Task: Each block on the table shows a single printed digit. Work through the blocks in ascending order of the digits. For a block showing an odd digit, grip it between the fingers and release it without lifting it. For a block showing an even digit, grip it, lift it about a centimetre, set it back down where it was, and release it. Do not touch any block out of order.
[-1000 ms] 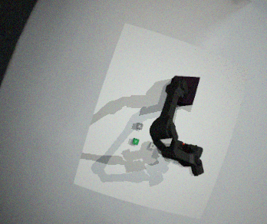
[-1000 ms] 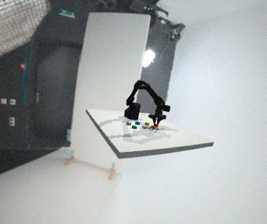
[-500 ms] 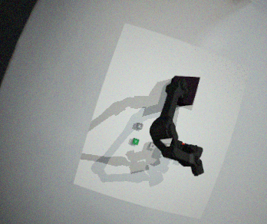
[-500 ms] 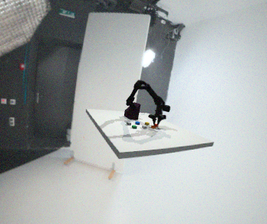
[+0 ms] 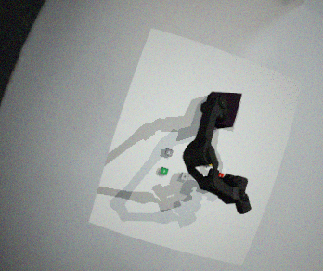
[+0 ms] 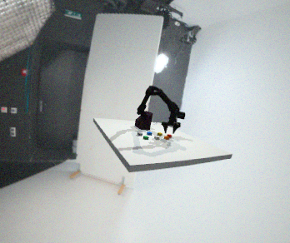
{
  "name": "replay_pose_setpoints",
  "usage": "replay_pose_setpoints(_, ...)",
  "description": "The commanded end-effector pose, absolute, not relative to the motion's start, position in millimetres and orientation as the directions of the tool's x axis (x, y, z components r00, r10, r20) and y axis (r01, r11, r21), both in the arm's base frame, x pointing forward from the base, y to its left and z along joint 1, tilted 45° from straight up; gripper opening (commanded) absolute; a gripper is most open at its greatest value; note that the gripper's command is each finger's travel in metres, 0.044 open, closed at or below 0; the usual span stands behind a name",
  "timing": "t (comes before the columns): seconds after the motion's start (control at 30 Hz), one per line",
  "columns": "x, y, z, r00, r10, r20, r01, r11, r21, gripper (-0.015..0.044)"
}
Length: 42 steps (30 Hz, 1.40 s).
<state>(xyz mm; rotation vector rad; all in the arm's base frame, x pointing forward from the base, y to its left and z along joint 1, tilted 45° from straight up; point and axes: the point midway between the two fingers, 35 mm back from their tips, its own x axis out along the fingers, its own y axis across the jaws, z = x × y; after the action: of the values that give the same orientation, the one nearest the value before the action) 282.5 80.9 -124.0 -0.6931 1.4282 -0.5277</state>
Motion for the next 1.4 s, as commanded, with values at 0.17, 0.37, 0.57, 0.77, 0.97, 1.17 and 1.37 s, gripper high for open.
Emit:
replay_pose_setpoints(0.17, 284.7, 114.0, -93.2, 0.095, -0.692, -0.716, -0.063, 0.714, -0.698, 0.0321)
replay_pose_setpoints(0.37, 277.5, 149.2, -55.4, 0.094, -0.691, -0.716, -0.063, 0.714, -0.697, 0.0164)
replay_pose_setpoints(0.57, 277.5, 149.2, -55.4, 0.094, -0.691, -0.716, -0.063, 0.714, -0.697, 0.0120)
replay_pose_setpoints(0.77, 277.5, 149.2, -55.4, 0.094, -0.691, -0.716, -0.063, 0.714, -0.697, 0.0120)
replay_pose_setpoints(0.97, 274.8, 119.1, -18.2, 0.093, -0.690, -0.718, -0.066, 0.715, -0.696, 0.0120)
replay_pose_setpoints(1.17, 255.0, 62.9, 33.9, 0.092, -0.693, -0.715, -0.067, 0.712, -0.699, 0.0120)
replay_pose_setpoints(1.37, 229.3, 21.5, 61.0, 0.090, -0.699, -0.709, -0.067, 0.706, -0.705, 0.0120)
